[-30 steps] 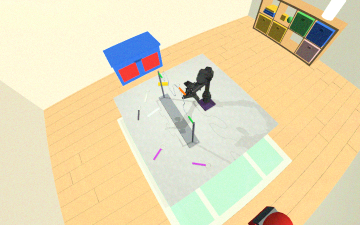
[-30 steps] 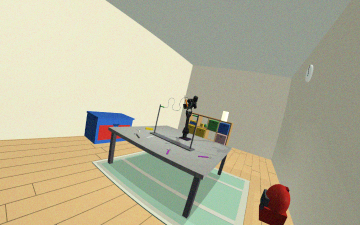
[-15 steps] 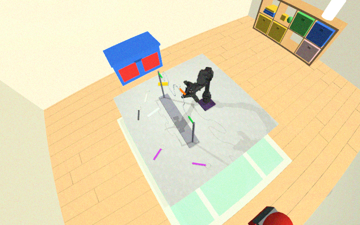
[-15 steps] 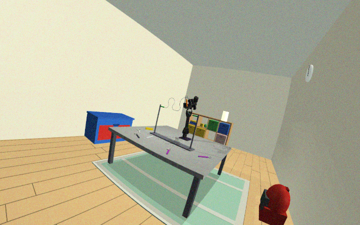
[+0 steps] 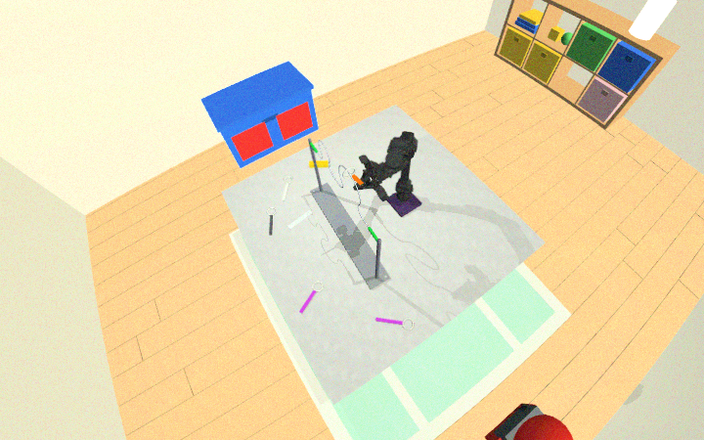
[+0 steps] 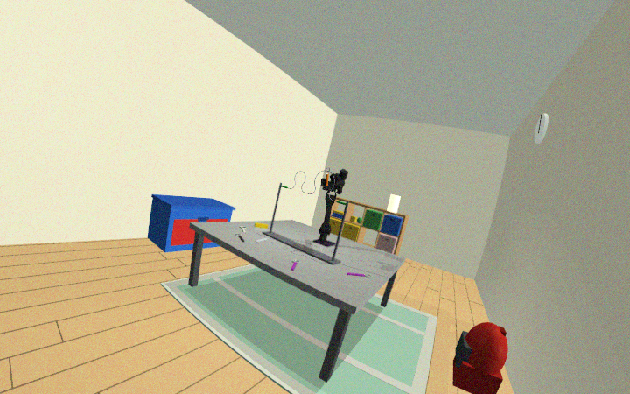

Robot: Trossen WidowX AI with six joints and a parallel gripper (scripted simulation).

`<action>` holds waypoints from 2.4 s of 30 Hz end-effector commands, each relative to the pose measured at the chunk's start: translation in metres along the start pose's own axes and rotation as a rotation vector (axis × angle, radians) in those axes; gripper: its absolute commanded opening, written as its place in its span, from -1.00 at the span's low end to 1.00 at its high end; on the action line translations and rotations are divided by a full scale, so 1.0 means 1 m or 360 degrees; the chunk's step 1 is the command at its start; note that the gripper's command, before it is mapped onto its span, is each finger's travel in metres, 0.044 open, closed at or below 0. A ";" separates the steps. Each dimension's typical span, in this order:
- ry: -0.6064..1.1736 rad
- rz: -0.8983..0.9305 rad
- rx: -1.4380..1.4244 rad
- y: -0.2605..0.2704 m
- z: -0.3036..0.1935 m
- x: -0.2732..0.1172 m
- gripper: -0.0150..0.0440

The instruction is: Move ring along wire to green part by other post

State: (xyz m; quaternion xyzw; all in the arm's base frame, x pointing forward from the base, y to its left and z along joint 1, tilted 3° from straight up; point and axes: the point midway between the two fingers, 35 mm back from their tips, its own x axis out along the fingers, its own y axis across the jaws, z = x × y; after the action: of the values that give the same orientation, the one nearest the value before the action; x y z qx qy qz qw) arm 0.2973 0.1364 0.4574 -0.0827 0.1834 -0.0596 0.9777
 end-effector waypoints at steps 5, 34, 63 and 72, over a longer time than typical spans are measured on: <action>-0.0016 -0.0075 -0.0171 -0.003 -0.001 0.002 -1.00; -0.0087 -0.0316 -0.0703 -0.016 0.002 0.002 -1.00; -0.0155 -0.0551 -0.1224 -0.028 0.010 0.000 -1.00; -0.0177 -0.0626 -0.1390 -0.031 0.013 -0.001 -1.00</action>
State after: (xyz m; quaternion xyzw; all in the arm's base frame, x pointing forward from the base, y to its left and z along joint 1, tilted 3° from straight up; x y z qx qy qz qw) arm 0.2998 0.1115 0.4748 -0.5024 0.1219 -0.1504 0.8427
